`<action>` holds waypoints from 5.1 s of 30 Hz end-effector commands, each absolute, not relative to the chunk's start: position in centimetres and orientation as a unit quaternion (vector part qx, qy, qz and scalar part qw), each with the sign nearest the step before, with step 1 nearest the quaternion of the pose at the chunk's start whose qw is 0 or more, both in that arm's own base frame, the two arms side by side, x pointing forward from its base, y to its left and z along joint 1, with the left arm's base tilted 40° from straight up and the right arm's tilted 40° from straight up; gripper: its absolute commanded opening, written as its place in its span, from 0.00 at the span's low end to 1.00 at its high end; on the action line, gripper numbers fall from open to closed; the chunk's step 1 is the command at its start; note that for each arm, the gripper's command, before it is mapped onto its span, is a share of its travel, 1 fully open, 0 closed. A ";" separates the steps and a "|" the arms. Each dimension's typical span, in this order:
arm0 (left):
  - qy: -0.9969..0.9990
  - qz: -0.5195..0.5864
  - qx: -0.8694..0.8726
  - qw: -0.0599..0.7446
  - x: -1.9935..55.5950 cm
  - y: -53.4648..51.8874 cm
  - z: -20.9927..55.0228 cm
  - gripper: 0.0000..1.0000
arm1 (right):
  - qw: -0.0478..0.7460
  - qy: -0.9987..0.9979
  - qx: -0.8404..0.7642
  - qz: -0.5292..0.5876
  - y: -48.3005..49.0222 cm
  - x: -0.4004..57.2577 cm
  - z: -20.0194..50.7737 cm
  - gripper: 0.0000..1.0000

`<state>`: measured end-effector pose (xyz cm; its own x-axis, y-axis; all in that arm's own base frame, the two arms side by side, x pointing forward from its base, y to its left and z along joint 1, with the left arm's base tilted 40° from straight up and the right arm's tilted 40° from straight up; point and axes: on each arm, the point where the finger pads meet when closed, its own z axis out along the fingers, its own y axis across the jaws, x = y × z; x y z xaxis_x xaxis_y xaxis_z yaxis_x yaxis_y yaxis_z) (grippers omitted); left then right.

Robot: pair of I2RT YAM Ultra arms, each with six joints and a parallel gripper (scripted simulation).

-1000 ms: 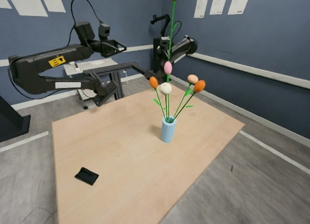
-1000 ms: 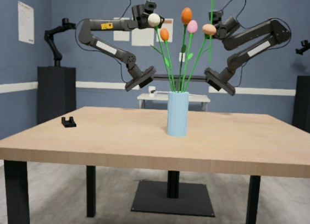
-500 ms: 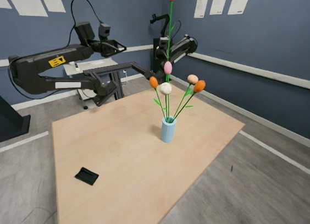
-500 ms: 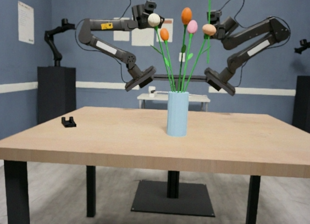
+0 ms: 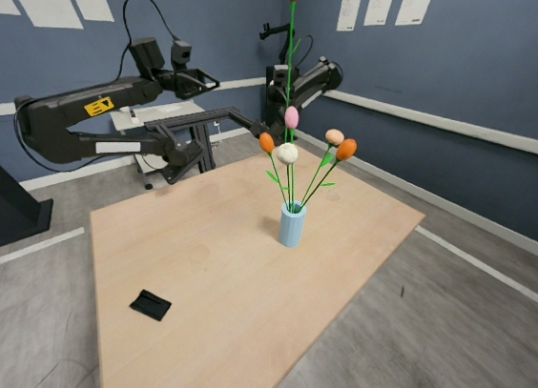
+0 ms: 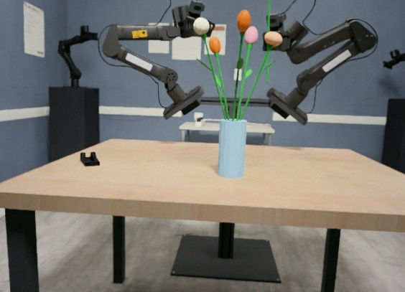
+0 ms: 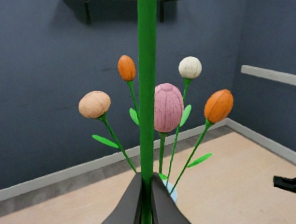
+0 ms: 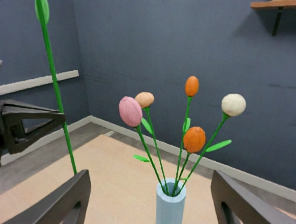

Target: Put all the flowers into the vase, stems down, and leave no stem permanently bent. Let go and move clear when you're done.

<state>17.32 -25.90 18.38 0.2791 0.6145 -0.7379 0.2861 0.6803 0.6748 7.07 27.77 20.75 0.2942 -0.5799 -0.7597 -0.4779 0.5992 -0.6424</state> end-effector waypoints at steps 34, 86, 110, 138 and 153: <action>0.593 0.055 0.424 0.682 18.1 -32.3 16.1 0.00 | 0.668 0.587 -0.456 -0.043 27.9 6.8 20.2 0.70; 0.597 -0.011 0.496 0.631 19.3 -39.5 11.2 0.00 | 0.668 0.587 -0.456 -0.043 27.9 6.8 20.2 0.70; 0.591 -0.035 0.516 0.619 19.0 -41.6 10.2 0.00 | 0.668 0.587 -0.456 -0.043 27.9 6.8 20.2 0.70; 0.588 -0.046 0.513 0.624 19.3 -42.2 10.7 0.00 | 0.668 0.587 -0.456 -0.043 27.9 6.8 20.2 0.70; 0.587 -0.043 0.523 0.616 18.7 -41.3 9.8 0.00 | 0.668 0.587 -0.456 -0.043 27.9 6.8 20.2 0.70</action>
<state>19.72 -40.35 8.97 0.2845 0.6019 -0.7461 0.6495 0.4514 0.6118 7.07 27.77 20.75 0.2945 -0.5801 -0.7594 -0.4777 0.5989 -0.6427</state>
